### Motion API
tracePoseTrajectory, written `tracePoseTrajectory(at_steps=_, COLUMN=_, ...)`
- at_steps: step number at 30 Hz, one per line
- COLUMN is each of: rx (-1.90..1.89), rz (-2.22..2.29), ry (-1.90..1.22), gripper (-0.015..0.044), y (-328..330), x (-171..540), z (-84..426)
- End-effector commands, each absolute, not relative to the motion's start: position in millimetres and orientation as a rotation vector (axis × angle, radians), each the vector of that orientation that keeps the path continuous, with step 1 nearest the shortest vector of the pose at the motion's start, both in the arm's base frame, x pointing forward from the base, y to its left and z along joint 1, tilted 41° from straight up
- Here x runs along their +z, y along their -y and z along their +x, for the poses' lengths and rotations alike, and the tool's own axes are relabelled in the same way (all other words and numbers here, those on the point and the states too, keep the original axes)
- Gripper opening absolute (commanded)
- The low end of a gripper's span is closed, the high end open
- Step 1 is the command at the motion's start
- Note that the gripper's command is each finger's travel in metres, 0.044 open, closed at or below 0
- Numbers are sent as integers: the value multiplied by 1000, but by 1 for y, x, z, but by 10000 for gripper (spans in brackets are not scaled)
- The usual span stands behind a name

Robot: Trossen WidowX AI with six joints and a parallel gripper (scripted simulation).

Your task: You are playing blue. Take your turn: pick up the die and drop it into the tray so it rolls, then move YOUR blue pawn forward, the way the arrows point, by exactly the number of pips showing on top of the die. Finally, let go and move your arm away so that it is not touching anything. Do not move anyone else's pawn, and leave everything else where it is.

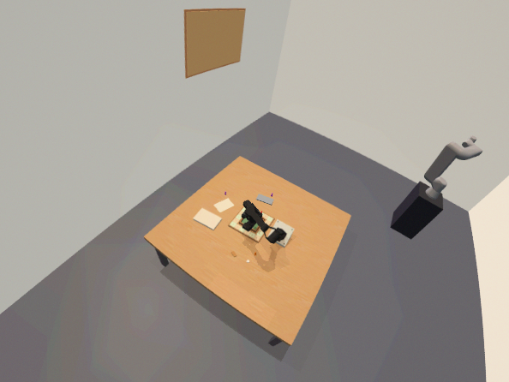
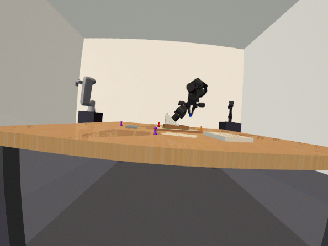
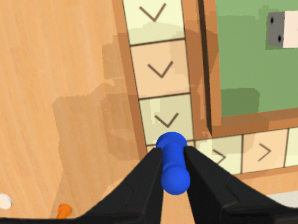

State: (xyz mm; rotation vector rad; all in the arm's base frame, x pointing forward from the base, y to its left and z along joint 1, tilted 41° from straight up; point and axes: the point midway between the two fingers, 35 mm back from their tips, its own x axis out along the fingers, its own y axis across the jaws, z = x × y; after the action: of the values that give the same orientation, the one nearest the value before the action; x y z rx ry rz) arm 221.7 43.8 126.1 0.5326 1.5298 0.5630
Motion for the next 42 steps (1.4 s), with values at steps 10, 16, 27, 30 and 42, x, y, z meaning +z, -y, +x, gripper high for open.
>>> tracePoseTrajectory(at_steps=10, rx=565, rz=542, ry=-1527, gripper=0, y=-65, x=99, z=198)
tracePoseTrajectory(at_steps=16, rx=565, rz=542, ry=-1527, gripper=0, y=-74, x=88, z=198)
tracePoseTrajectory(at_steps=27, rx=566, rz=543, ry=-1527, gripper=0, y=-90, x=71, z=197)
tracePoseTrajectory(at_steps=30, rx=566, rz=543, ry=-1526, gripper=0, y=-92, x=67, z=197)
tracePoseTrajectory(at_steps=42, rx=568, rz=533, ry=-1519, gripper=131, y=-96, x=64, z=198)
